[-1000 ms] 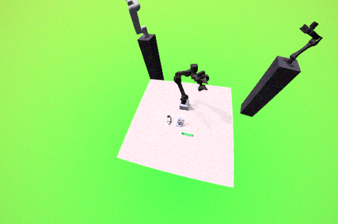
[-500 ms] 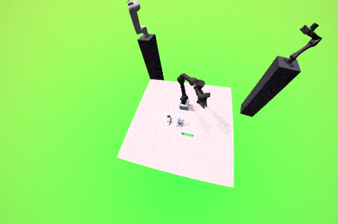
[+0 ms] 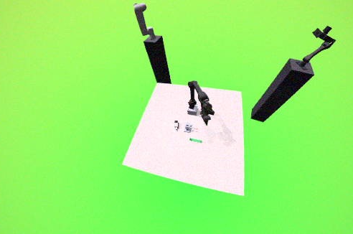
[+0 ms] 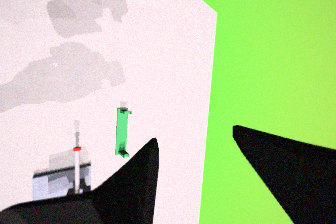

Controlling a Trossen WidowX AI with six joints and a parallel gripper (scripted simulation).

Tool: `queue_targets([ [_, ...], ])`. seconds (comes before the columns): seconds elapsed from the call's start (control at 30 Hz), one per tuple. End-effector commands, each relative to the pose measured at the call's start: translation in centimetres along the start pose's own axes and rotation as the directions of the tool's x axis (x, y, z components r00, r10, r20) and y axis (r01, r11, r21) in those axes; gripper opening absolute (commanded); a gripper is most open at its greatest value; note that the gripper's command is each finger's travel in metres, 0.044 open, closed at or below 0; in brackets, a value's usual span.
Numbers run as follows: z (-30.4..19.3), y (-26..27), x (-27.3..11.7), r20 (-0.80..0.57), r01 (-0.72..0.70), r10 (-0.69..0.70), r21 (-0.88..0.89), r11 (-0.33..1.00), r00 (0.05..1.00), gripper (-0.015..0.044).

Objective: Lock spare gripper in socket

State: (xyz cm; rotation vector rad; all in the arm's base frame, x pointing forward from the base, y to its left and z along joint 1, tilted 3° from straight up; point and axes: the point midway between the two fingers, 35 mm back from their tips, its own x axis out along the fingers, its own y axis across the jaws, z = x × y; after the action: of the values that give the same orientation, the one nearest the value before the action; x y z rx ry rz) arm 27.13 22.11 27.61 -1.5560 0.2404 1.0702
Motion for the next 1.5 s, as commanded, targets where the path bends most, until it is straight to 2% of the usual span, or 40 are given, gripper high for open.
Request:
queue_targets([
  [0.0, -2.0, 3.0, 2.6, -0.039, -0.151, 0.153, 0.060, 0.987, 0.987, 0.0300],
  [0.23, -5.0, 7.7, 5.3, -0.076, -0.362, 0.379, 0.175, 0.916, 0.922, 0.0300],
  [0.53, -8.2, 13.7, 6.7, -0.064, -0.575, 0.628, 0.336, 0.746, 0.776, 0.0300],
  [0.8, -8.3, 14.1, 7.0, -0.061, -0.584, 0.638, 0.344, 0.735, 0.767, 0.0300],
  [1.07, -9.5, 18.6, 11.7, -0.058, -0.585, 0.640, 0.347, 0.733, 0.767, 0.0300],
  [1.47, -9.6, 19.4, 12.9, -0.058, -0.585, 0.639, 0.347, 0.733, 0.767, 0.0300],
])
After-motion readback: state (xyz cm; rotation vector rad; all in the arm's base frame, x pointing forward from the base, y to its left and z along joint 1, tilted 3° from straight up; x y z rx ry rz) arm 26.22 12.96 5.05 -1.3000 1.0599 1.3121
